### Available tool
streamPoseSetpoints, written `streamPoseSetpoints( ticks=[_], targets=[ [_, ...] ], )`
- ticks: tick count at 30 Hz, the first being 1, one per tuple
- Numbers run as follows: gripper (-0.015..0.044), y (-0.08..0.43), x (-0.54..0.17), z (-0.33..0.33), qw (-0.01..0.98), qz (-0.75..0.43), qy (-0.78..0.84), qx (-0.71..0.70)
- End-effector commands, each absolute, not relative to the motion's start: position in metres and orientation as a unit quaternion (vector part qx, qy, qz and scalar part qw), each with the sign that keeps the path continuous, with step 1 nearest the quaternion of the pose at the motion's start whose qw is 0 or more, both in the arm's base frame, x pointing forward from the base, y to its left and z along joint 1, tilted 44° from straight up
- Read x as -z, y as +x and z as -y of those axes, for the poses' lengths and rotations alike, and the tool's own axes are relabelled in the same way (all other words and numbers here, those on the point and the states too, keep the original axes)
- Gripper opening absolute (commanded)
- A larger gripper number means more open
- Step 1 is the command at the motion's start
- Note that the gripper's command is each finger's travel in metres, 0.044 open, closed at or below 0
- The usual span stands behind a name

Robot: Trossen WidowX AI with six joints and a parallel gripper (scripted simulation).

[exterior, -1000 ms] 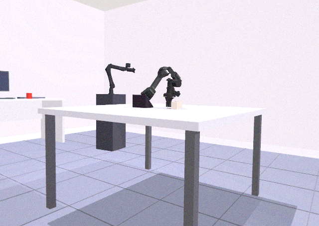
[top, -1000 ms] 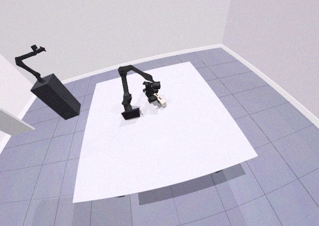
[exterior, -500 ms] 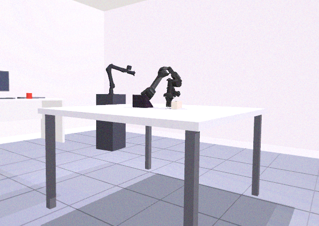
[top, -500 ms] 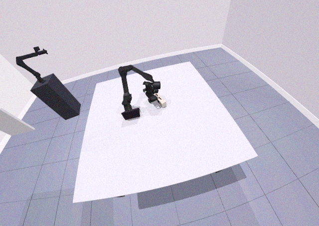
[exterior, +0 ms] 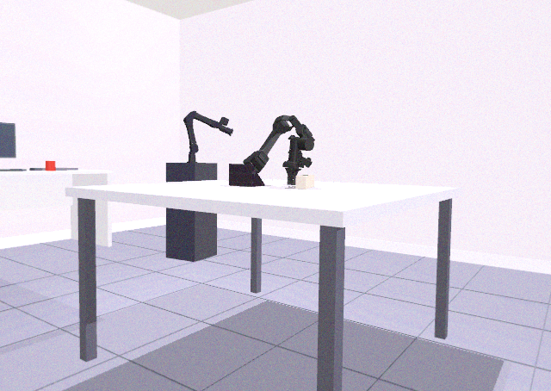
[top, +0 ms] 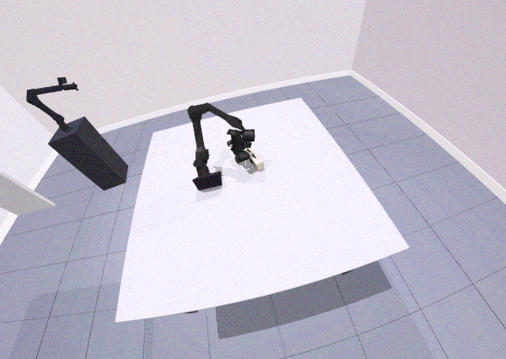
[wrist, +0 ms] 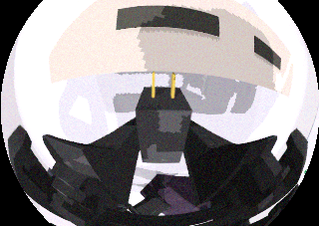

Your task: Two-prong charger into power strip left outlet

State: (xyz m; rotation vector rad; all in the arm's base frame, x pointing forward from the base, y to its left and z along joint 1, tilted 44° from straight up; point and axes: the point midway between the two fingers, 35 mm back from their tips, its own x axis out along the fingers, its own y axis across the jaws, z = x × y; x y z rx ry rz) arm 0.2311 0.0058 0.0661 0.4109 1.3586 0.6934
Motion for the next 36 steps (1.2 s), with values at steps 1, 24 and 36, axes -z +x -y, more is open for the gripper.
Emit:
streamPoseSetpoints(
  ticks=[1,24,36],
  targets=[
    [0.0000,0.2337,-0.0677,-0.0056,0.706,-0.608,0.186,-0.312],
    [0.0000,0.2357,-0.0682,-0.0058,0.706,-0.608,0.186,-0.312],
    [0.0000,0.2368,-0.0685,-0.0059,0.706,-0.608,0.186,-0.312]
  ],
)
